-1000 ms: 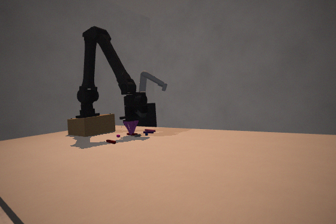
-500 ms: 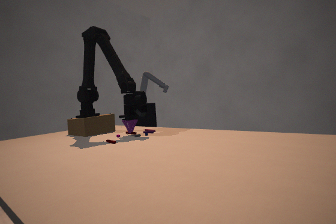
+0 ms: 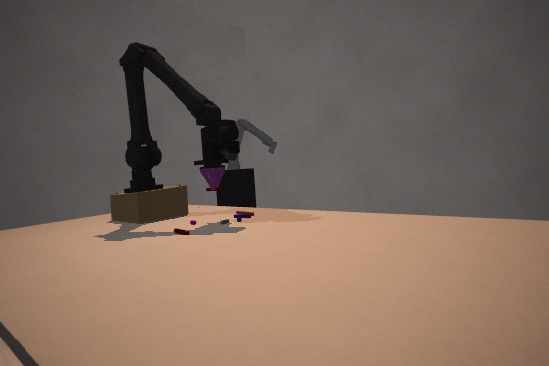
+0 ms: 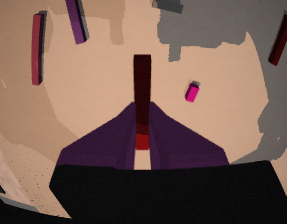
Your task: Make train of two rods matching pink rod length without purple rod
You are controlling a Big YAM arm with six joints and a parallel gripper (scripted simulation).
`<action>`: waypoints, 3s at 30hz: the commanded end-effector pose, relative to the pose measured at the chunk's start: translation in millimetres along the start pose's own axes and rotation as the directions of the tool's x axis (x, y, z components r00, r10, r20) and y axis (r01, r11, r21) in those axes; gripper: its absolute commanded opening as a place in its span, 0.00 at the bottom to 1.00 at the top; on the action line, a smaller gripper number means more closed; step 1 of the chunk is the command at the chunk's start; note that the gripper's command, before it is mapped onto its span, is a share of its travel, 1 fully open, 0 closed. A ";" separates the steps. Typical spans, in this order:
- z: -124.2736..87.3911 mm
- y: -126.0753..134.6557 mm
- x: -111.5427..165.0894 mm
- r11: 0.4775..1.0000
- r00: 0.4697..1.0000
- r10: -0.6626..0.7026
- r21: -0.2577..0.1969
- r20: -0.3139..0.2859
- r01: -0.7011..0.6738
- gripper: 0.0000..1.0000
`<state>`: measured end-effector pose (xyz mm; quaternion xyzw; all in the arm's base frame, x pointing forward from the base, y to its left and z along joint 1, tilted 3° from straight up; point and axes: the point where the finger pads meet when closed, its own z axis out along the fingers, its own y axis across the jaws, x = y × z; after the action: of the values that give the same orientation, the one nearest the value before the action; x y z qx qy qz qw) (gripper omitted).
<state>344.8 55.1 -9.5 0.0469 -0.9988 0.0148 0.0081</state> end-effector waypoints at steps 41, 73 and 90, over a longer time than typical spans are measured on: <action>5.1 -72.4 -5.2 0.962 0.962 0.274 0.006 -0.008 -0.274 0.05; 86.4 -76.3 -6.9 0.964 0.964 0.266 0.006 -0.003 -0.266 0.05; 84.1 -76.5 -7.8 0.964 0.964 0.266 0.005 0.001 -0.266 0.05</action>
<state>349.7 -19.3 -93.0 -0.0897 -0.9957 0.0181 0.0160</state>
